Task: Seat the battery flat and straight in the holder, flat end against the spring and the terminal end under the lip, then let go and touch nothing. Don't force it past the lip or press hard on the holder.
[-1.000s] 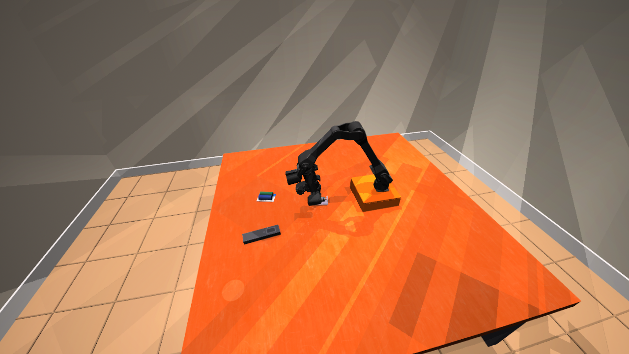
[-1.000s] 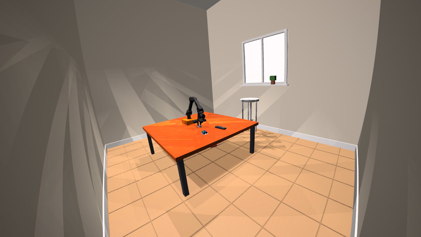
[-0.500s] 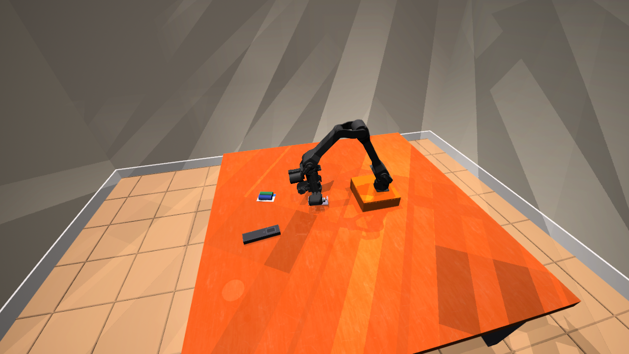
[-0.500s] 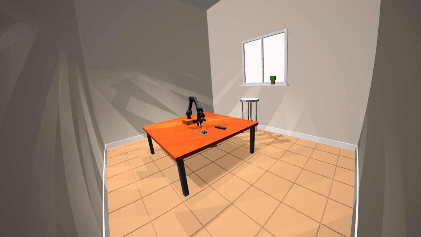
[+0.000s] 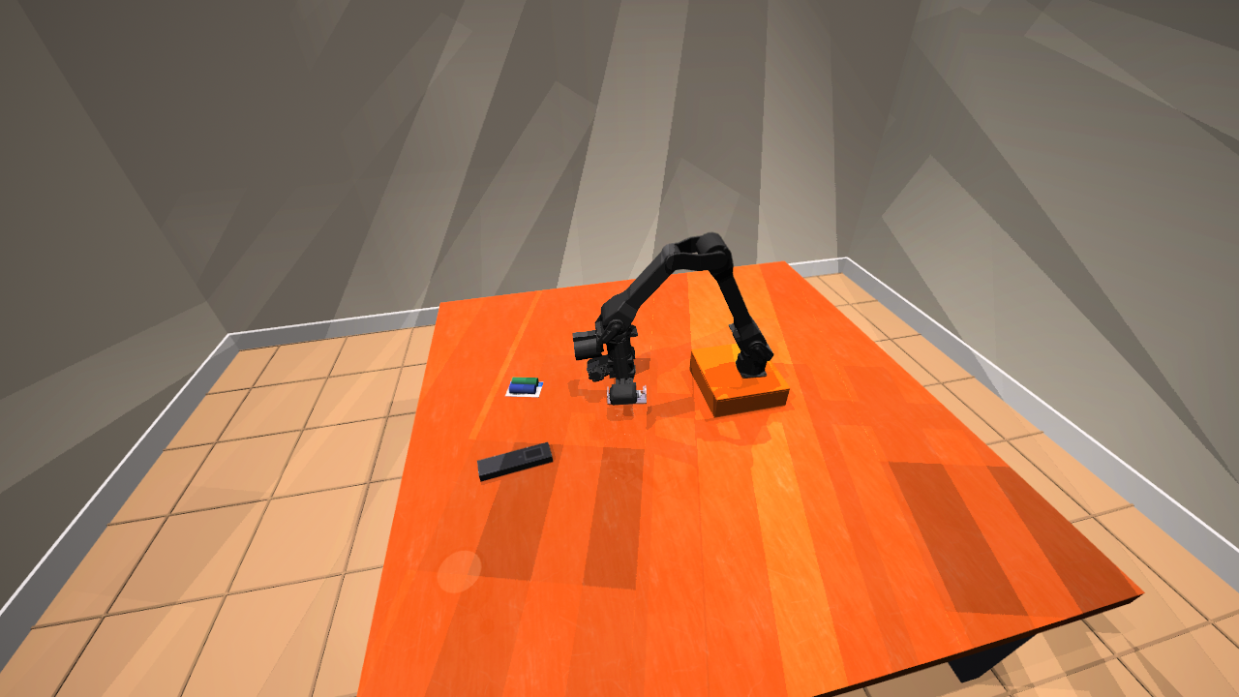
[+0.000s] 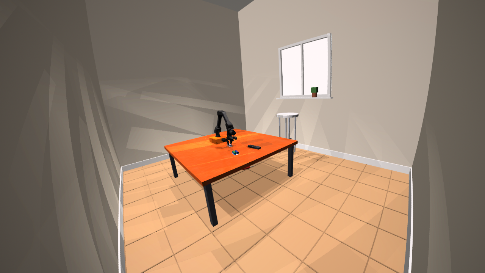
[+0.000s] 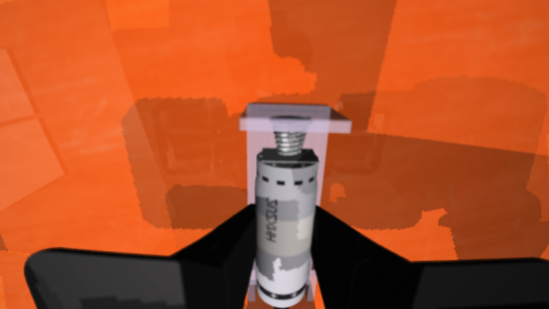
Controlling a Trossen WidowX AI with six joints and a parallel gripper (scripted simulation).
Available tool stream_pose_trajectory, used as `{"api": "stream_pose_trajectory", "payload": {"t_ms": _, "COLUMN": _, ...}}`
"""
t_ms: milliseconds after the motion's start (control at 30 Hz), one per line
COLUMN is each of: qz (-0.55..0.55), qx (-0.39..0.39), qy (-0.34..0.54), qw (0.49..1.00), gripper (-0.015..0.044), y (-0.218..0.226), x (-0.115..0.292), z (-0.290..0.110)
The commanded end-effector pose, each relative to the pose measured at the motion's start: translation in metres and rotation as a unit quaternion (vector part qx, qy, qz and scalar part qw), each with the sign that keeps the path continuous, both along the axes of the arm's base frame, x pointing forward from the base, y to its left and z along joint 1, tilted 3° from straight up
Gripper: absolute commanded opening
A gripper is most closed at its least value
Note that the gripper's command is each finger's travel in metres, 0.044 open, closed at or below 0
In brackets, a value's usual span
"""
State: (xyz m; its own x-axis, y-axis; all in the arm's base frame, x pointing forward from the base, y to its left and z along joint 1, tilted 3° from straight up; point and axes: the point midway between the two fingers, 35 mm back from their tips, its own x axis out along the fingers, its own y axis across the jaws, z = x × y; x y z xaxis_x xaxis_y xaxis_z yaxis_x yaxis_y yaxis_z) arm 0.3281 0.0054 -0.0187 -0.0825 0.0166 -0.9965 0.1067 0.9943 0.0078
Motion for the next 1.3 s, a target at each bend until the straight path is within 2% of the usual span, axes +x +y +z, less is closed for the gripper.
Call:
{"api": "stream_pose_trajectory", "payload": {"t_ms": 0, "qz": -0.002, "qx": -0.004, "qy": -0.015, "qw": 1.0, "gripper": 0.0081, "y": -0.001, "x": 0.006, "z": 0.001}}
{"api": "stream_pose_trajectory", "payload": {"t_ms": 1267, "qz": -0.002, "qx": 0.0, "qy": -0.011, "qw": 1.0, "gripper": 0.0081, "y": 0.0, "x": -0.011, "z": -0.001}}
